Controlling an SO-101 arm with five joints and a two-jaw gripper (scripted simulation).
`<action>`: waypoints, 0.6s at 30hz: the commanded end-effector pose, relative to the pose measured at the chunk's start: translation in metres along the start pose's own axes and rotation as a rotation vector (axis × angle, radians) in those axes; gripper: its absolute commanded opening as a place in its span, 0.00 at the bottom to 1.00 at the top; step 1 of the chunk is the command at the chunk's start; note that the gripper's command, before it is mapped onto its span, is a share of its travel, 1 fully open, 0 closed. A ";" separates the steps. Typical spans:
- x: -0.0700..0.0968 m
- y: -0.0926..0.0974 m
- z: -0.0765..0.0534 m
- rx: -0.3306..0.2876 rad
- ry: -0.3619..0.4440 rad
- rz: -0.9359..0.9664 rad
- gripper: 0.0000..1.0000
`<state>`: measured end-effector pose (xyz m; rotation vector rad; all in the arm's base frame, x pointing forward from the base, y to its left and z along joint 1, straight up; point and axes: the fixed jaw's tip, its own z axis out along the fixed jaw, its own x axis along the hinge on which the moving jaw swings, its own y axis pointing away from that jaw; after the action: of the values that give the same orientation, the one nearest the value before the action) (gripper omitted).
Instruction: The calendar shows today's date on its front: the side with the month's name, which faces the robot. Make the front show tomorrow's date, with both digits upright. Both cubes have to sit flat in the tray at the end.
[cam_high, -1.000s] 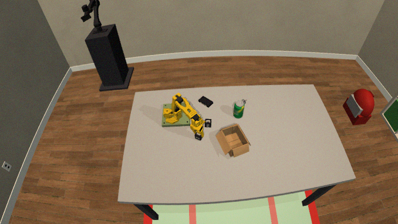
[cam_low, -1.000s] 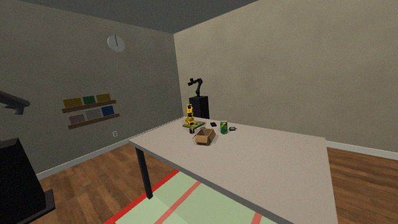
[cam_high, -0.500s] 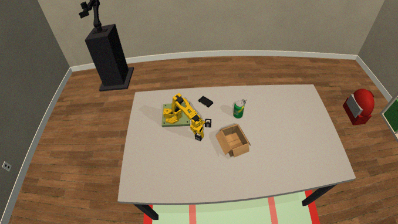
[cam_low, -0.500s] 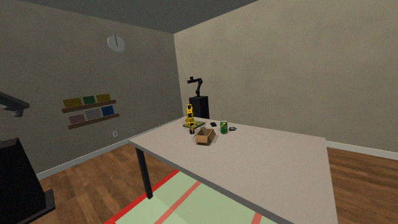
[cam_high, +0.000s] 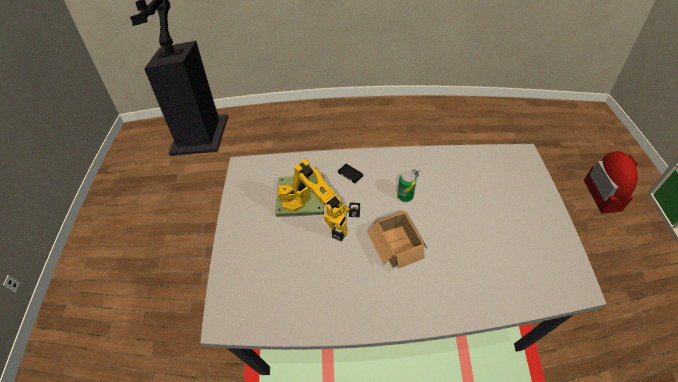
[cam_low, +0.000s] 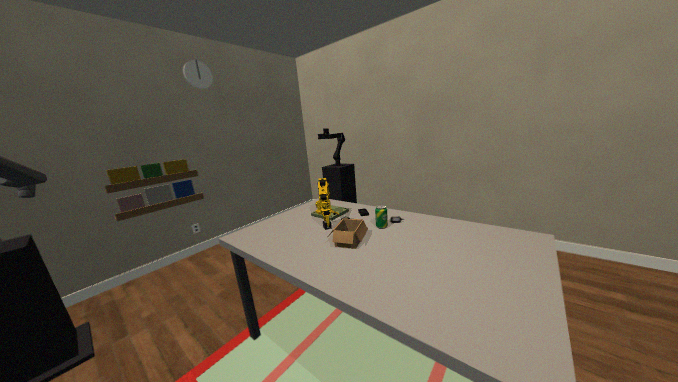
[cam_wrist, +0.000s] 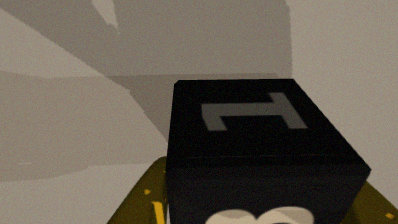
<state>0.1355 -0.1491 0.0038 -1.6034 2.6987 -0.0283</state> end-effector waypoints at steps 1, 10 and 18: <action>0.000 0.004 0.005 -0.021 -0.009 0.001 0.00; 0.000 0.004 0.005 -0.021 -0.009 0.001 0.08; 0.000 0.004 0.005 -0.021 -0.009 0.001 0.24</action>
<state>0.1358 -0.1494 0.0031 -1.6031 2.6983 -0.0312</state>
